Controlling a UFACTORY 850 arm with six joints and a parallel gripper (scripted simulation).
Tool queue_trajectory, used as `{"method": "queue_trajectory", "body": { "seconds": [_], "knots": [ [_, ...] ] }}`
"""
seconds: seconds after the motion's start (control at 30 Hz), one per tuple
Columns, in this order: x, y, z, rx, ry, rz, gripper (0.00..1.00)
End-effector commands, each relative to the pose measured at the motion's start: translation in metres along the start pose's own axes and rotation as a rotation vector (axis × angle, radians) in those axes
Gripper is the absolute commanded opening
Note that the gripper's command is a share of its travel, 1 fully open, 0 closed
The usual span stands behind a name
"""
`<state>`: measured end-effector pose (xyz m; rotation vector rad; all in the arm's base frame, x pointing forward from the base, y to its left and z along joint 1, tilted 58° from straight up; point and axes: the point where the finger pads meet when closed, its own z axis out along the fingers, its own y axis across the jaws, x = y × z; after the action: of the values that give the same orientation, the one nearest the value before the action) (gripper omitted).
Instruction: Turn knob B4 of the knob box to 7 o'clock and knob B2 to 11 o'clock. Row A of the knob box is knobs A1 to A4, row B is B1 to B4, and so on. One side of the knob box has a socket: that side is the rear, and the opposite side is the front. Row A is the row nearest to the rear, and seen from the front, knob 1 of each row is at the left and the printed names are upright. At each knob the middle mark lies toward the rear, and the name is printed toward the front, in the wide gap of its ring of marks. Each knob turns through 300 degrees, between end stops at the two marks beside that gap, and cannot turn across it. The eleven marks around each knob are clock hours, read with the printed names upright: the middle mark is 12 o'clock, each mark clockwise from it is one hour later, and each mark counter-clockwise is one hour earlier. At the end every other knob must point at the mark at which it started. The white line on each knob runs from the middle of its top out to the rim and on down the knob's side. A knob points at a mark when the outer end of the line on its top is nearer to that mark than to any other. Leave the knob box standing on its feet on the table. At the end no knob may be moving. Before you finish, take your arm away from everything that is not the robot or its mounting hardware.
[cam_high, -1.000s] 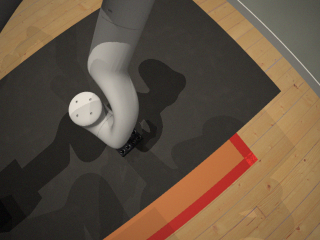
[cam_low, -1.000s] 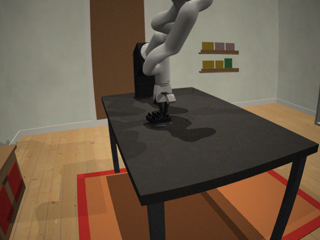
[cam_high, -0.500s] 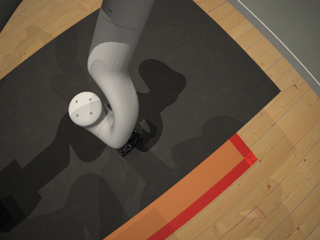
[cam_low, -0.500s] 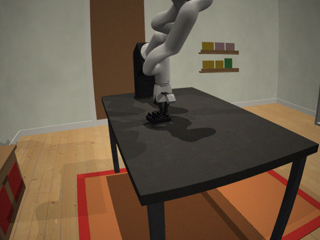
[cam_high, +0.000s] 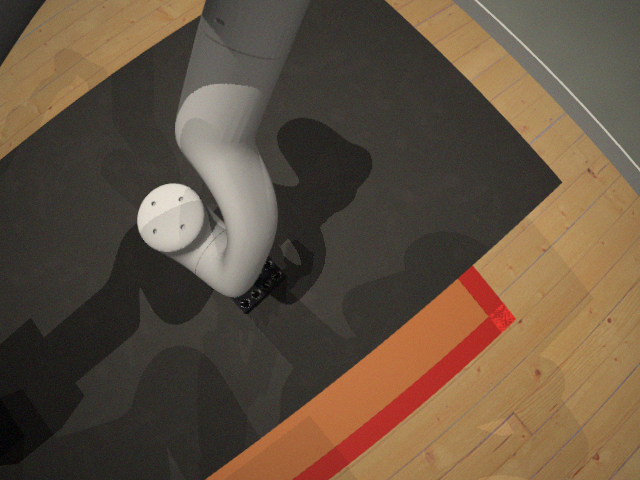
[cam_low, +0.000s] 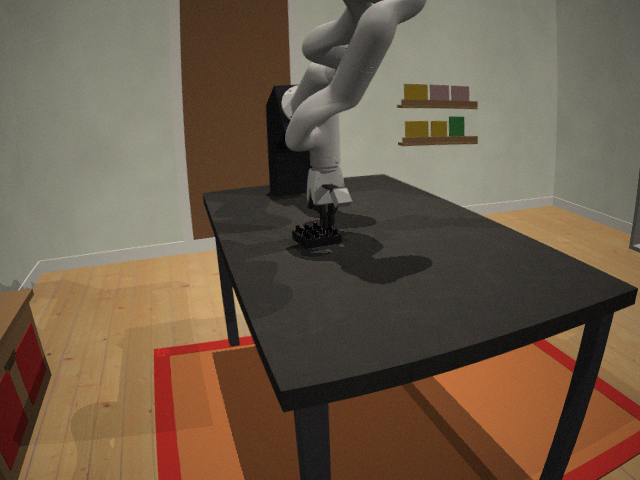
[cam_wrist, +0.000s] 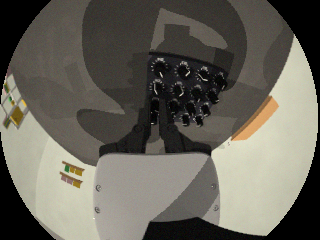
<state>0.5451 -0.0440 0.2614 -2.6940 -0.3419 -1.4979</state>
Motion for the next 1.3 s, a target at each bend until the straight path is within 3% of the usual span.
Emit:
{"method": "queue_trajectory", "body": {
  "seconds": [0.0,1.27],
  "knots": [
    [0.0001,0.0001,-0.0002,0.000,0.000,0.000,0.08],
    [0.0001,0.0001,-0.0002,0.000,0.000,-0.076,0.08]
  ]
}}
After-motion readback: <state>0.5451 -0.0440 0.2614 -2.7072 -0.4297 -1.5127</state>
